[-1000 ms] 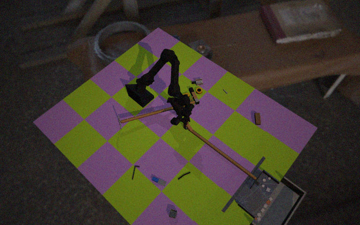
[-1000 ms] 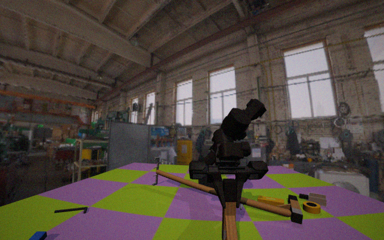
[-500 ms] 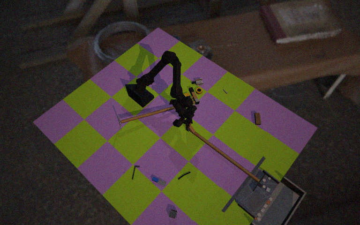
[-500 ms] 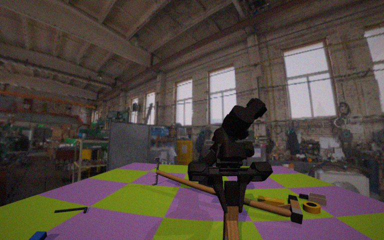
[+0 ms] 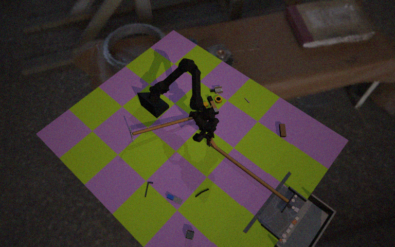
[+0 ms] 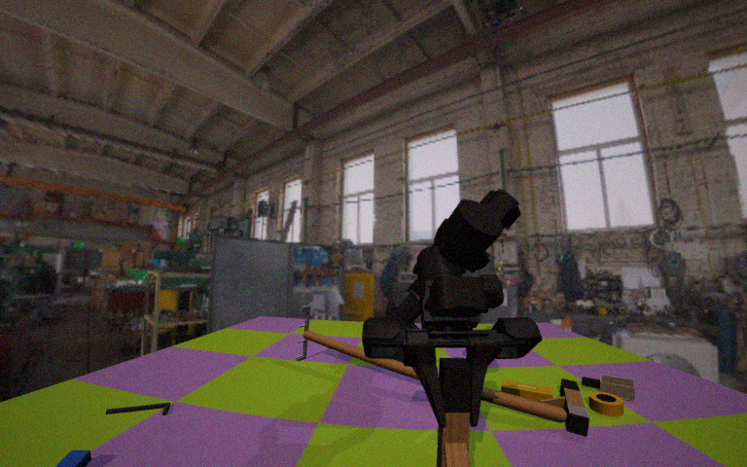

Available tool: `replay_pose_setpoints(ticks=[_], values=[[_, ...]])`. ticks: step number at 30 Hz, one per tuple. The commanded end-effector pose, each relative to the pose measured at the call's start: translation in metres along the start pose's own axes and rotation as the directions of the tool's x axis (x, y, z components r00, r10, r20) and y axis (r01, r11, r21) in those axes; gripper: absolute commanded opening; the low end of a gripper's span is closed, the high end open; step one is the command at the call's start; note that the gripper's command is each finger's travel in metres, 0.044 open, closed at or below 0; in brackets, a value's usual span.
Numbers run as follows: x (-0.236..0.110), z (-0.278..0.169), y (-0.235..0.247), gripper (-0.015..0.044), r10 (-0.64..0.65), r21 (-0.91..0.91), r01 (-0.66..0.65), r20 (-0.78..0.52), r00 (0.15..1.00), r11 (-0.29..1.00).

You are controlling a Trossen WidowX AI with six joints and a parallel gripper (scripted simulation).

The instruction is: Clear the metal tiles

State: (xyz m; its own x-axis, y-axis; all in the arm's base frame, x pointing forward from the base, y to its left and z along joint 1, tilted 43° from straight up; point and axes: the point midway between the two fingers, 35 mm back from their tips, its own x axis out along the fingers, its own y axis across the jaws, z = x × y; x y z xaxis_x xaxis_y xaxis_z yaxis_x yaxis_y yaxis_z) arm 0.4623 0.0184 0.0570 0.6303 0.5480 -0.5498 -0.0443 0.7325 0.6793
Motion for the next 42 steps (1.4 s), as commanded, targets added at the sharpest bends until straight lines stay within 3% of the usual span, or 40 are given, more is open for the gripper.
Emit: replay_pose_setpoints(ticks=[1,42], values=[[0.003,0.009,0.0,0.0,-0.004,0.0,0.004,0.01,1.0,1.0],[0.041,0.056,-0.005,0.0,-0.002,-0.002,0.002,0.013,1.0,1.0]])
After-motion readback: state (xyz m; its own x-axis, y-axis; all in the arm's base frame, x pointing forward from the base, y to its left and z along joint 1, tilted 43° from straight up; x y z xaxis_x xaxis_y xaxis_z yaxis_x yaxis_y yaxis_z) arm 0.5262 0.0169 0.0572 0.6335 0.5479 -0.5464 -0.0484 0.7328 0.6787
